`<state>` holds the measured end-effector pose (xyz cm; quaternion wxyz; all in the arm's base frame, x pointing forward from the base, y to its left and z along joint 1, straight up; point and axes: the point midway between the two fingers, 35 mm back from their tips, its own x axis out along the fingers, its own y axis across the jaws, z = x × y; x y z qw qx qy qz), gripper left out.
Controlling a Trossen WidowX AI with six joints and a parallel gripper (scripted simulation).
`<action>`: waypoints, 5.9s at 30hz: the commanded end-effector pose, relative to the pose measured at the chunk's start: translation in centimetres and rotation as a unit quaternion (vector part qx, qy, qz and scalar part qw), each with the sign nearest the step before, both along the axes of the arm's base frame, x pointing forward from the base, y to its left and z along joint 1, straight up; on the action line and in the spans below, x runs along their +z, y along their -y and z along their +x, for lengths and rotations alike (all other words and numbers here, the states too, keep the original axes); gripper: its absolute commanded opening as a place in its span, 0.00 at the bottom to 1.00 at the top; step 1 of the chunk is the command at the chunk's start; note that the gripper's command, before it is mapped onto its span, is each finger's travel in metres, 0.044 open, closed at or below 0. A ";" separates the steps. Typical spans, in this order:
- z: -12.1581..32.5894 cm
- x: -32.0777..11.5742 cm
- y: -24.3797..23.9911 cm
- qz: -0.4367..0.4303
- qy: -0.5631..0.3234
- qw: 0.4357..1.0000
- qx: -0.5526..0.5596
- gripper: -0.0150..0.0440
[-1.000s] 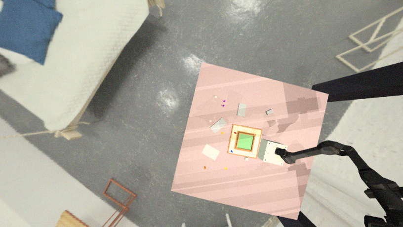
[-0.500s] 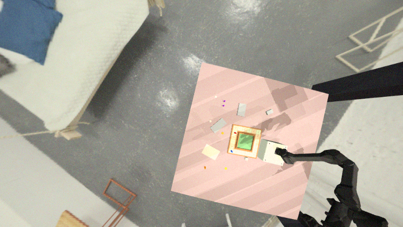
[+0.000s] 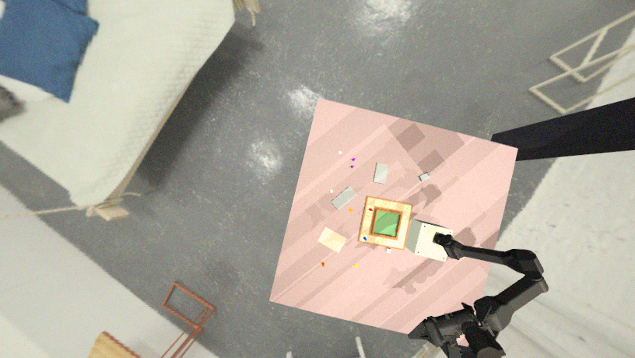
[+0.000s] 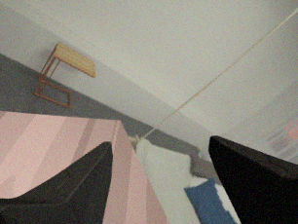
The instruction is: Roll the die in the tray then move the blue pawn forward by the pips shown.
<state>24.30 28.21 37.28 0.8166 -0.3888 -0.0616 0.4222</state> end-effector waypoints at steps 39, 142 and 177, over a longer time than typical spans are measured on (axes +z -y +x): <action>-3.6 -38.1 10.2 -0.052 -0.617 0.580 -0.529 0.72; 2.1 -33.4 20.4 -0.043 -0.614 0.573 -0.542 0.25; 4.5 -36.6 25.6 0.137 -0.434 0.722 -0.521 0.25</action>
